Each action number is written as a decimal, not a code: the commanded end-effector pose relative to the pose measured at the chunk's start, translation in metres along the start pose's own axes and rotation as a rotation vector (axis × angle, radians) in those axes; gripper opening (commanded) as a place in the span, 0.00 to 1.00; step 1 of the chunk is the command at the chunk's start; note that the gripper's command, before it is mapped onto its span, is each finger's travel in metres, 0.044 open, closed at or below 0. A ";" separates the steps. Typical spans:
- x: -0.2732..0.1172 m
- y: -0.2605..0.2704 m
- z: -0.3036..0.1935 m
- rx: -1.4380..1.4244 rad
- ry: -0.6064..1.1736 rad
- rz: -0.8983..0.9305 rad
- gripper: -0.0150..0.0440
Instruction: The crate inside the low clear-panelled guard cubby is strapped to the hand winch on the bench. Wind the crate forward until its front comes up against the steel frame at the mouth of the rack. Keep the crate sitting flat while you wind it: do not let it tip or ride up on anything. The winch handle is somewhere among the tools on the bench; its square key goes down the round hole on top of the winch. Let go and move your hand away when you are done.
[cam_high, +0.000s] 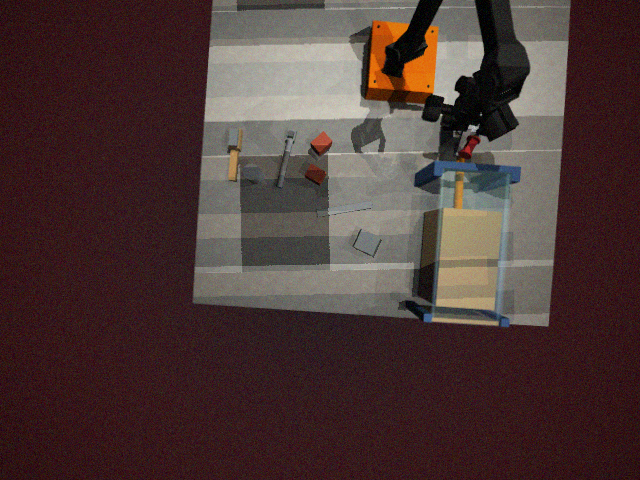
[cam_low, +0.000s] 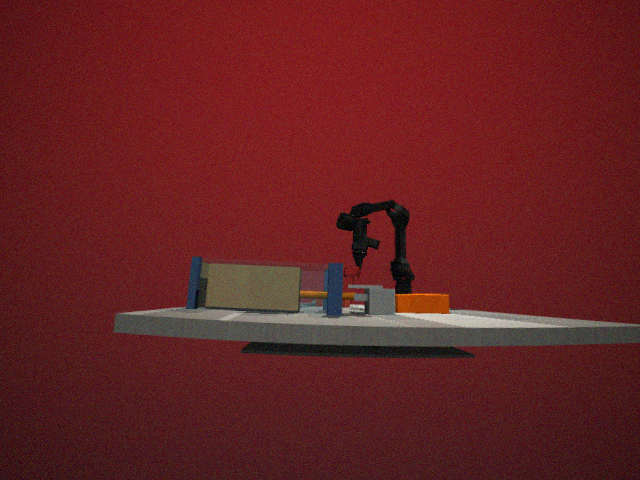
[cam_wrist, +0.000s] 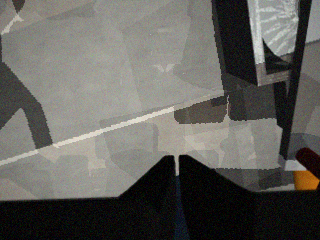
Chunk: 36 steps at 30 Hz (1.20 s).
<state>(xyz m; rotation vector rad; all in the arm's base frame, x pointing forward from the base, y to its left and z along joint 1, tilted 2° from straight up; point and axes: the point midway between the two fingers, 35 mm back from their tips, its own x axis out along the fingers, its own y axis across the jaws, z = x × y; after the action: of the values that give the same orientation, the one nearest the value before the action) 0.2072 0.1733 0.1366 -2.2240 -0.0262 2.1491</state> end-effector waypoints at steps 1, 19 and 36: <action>-0.006 -0.012 -0.005 0.035 0.002 -0.001 0.39; -0.036 -0.092 -0.026 0.274 0.004 -0.006 1.00; -0.010 -0.095 -0.028 0.274 0.004 -0.006 1.00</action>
<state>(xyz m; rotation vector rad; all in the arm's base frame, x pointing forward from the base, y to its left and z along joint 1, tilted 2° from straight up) 0.2375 0.2678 0.1607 -2.0720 0.2288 2.0003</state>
